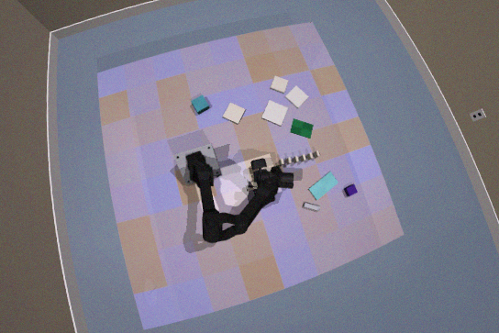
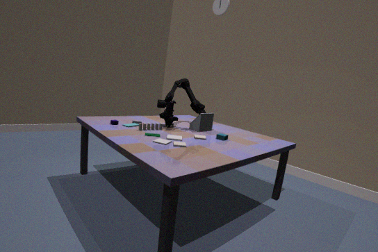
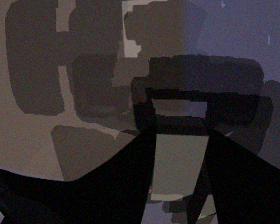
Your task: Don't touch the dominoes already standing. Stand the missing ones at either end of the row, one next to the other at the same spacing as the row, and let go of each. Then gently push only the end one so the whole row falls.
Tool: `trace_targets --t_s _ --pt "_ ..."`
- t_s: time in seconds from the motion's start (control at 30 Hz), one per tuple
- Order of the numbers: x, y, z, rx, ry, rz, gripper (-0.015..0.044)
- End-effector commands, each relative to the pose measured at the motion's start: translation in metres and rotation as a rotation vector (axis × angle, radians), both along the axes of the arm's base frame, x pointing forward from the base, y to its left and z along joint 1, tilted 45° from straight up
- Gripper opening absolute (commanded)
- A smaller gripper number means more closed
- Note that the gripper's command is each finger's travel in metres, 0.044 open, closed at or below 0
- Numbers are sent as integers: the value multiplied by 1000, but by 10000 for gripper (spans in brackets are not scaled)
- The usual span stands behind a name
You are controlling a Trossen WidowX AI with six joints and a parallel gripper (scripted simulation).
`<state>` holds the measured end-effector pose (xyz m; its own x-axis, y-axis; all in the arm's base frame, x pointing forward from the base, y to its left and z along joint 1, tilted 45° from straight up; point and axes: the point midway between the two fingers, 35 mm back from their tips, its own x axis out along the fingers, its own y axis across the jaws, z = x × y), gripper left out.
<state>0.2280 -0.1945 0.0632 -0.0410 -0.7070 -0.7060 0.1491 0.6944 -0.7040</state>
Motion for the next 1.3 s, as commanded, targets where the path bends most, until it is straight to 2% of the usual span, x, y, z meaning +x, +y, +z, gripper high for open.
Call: trace_targets --t_s 0.0,0.23,0.67,0.97,1.27 --pt "0 0 -1 3 1 4 107" --pt "1 6 5 3 1 4 107" --pt "10 103 119 10 9 10 107" --pt "12 104 121 11 14 15 107" --pt "79 70 161 24 168 180 107"
